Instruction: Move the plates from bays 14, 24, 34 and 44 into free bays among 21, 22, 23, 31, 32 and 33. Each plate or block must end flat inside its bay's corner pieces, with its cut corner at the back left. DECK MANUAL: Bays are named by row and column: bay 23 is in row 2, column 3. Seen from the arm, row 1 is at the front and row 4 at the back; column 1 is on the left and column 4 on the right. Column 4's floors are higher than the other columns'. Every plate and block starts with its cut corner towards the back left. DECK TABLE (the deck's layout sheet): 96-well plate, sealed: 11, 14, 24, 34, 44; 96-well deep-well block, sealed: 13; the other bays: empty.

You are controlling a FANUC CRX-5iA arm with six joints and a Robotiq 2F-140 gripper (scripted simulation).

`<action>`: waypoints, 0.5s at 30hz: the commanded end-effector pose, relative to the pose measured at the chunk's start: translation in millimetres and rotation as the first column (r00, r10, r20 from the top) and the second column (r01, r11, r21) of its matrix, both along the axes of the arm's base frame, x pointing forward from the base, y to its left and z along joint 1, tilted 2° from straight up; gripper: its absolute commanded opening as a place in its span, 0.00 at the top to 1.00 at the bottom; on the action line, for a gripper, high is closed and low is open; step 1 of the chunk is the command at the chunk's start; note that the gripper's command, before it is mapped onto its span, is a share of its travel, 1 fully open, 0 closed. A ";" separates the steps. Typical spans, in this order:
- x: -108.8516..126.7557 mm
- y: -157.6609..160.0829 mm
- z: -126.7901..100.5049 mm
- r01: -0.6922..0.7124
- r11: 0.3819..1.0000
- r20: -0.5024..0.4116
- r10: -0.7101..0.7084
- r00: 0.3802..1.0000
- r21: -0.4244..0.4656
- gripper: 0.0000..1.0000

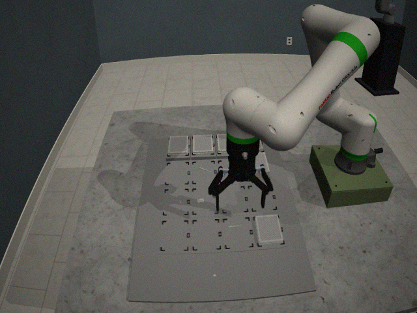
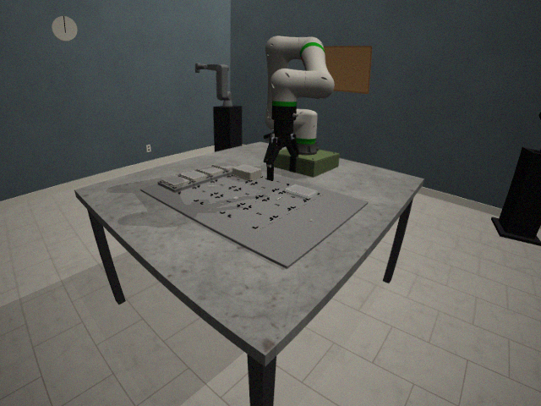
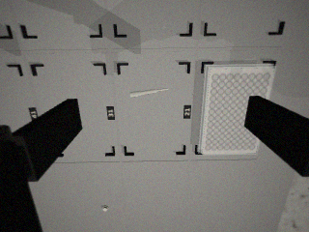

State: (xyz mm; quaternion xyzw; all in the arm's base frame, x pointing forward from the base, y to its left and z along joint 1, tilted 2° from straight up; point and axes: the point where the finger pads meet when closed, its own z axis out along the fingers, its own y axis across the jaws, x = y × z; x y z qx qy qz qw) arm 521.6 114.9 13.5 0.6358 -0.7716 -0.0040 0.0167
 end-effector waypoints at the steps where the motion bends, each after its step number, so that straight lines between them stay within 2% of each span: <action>1: 4.7 -0.6 0.9 0.000 1.000 0.002 0.000 1.000 0.000 0.00; 15: 51.8 -9.8 -0.2 0.000 1.000 0.002 0.000 1.000 0.000 0.00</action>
